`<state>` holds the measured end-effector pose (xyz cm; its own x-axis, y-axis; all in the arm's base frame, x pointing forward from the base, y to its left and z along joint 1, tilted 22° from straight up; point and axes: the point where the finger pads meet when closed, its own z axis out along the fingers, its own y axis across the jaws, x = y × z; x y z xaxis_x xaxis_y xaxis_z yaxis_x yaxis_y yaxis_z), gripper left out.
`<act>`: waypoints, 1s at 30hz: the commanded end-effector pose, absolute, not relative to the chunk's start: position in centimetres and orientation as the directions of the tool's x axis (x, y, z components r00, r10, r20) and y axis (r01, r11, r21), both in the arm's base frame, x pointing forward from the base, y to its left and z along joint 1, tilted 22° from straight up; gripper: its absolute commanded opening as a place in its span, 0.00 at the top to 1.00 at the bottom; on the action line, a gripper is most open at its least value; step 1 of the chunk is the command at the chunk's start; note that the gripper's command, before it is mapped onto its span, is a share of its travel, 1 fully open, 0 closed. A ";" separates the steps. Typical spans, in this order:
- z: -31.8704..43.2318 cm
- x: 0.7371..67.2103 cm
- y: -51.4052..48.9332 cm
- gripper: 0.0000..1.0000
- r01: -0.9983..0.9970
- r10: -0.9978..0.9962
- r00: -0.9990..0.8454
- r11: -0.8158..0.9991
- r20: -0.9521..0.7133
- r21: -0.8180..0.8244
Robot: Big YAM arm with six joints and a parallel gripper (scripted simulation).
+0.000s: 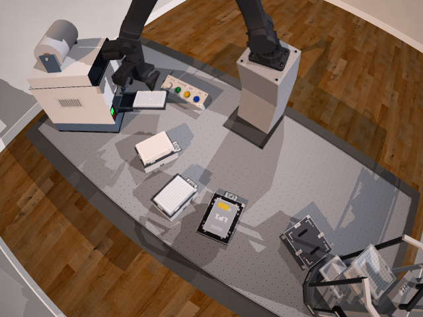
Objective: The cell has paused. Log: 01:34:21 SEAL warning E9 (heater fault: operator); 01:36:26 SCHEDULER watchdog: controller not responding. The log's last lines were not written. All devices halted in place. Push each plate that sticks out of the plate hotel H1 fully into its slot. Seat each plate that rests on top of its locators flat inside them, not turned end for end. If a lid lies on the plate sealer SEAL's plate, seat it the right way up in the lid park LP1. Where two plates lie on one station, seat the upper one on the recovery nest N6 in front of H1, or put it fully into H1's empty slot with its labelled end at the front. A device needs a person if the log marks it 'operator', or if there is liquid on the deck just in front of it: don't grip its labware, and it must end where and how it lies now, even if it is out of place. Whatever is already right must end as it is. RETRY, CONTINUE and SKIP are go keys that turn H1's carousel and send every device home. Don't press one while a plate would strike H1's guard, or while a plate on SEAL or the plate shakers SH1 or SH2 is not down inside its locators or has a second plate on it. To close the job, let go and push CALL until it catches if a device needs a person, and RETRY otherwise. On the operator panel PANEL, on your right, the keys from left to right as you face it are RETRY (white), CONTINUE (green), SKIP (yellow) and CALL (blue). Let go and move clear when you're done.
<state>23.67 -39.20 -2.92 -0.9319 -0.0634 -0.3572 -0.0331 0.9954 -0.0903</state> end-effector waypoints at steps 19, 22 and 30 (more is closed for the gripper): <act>-2.2 23.9 -40.0 0.00 -0.354 -0.411 -0.859 0.907 -0.304 -0.228; -2.2 23.9 -40.0 0.00 -0.354 -0.411 -0.859 0.907 -0.304 -0.228; -3.8 25.3 -40.4 0.00 -0.366 -0.425 -0.853 0.901 -0.304 -0.235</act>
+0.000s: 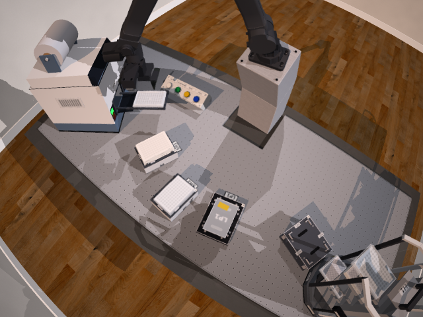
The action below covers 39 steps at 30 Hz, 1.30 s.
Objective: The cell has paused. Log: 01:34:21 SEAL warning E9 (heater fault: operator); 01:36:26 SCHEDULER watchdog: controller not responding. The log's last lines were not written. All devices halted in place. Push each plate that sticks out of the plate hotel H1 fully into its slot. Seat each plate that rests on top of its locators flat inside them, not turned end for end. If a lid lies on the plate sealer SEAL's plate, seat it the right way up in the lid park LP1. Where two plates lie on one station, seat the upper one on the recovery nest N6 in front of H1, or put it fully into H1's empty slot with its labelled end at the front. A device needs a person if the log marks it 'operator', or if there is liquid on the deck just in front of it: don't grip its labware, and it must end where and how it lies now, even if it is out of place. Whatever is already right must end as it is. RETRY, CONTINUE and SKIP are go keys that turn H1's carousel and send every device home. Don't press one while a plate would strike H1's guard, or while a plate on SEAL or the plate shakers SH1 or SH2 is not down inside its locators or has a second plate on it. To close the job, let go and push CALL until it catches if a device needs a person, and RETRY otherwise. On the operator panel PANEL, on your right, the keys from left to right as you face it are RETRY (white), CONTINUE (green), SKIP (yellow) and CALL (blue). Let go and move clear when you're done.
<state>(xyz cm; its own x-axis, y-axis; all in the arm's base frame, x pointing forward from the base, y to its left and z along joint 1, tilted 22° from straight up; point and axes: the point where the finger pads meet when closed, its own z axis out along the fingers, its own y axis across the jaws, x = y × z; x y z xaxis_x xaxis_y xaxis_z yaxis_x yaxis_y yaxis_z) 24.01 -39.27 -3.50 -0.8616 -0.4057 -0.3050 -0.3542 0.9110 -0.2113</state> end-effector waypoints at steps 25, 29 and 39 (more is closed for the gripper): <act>-6.5 25.5 -40.2 0.00 -0.354 -0.410 -0.860 0.908 -0.305 -0.225; -6.5 25.5 -40.2 0.00 -0.354 -0.410 -0.860 0.908 -0.305 -0.225; -6.5 25.5 -40.2 0.00 -0.354 -0.410 -0.860 0.908 -0.305 -0.225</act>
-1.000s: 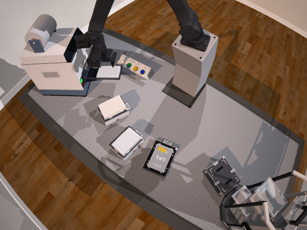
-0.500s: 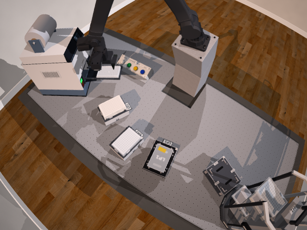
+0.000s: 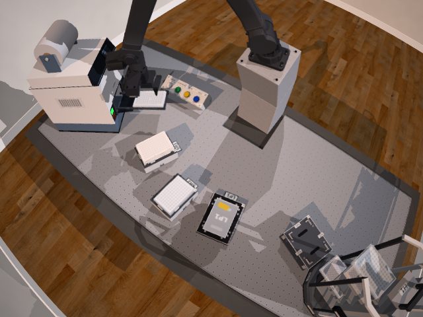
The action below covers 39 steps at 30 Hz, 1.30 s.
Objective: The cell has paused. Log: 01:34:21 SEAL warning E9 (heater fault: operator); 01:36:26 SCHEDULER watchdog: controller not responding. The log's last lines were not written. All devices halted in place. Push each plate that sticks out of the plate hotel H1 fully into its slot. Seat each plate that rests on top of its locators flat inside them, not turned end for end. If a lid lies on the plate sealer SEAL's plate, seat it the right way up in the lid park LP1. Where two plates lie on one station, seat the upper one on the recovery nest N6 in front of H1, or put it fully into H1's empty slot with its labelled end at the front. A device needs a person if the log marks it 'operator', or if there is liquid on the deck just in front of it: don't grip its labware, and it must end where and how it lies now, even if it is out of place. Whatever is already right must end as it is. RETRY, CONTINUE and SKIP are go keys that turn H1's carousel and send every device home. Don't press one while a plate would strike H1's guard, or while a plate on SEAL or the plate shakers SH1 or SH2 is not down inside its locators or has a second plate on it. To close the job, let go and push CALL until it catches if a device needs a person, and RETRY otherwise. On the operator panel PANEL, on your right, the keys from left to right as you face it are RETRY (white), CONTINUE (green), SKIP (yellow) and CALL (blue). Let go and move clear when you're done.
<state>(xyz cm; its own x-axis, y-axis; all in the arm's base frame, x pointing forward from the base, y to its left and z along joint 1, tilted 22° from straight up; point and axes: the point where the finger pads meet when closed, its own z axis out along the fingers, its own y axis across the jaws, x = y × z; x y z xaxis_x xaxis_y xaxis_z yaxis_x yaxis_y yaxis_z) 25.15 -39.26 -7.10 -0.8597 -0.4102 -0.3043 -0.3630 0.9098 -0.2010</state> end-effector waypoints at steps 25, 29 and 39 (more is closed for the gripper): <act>-6.5 25.5 -40.2 0.00 -0.354 -0.410 -0.860 0.908 -0.305 -0.225; -6.5 25.5 -40.2 0.00 -0.354 -0.410 -0.860 0.908 -0.305 -0.225; -4.2 24.0 -39.7 0.00 -0.353 -0.408 -0.861 0.909 -0.304 -0.221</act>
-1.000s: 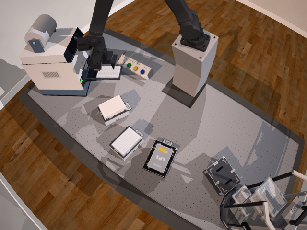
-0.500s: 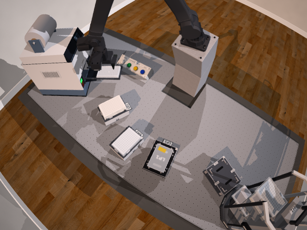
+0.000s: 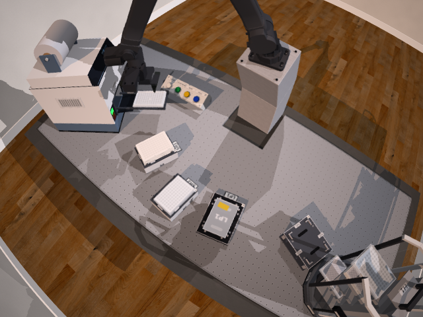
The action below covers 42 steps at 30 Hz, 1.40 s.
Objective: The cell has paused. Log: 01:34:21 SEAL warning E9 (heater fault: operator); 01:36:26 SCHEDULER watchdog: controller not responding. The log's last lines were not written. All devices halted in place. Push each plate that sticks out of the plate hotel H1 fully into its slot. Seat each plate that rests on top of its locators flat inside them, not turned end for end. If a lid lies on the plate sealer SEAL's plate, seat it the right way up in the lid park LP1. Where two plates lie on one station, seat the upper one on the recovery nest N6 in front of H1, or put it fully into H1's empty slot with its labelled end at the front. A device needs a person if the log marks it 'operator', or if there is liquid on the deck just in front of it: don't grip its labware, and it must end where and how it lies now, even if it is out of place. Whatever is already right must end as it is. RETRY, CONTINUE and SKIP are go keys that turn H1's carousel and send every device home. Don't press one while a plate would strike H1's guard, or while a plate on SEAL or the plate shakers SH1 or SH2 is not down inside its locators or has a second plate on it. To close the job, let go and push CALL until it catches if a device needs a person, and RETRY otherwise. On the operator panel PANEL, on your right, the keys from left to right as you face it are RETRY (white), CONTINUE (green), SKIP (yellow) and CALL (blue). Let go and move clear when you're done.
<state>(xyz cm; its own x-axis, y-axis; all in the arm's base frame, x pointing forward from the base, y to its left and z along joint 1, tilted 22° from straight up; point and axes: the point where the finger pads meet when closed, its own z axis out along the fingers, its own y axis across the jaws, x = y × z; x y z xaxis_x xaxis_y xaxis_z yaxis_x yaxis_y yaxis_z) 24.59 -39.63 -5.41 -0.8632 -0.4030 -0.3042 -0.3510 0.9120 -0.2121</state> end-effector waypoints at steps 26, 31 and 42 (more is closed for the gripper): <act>-1.0 27.0 -37.0 0.00 -0.024 -0.065 -0.926 0.993 -0.371 -0.112; -0.6 28.3 -36.0 0.00 0.130 0.101 -0.917 0.990 -0.386 -0.048; 0.2 30.7 -33.8 0.00 0.423 0.420 -0.823 0.903 -0.382 0.083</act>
<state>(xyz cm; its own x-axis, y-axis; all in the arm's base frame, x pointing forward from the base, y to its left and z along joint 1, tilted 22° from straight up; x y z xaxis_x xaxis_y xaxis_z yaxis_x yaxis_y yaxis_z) 30.15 -33.86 -0.54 -0.8820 0.2873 -0.3736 0.2894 0.9558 0.0518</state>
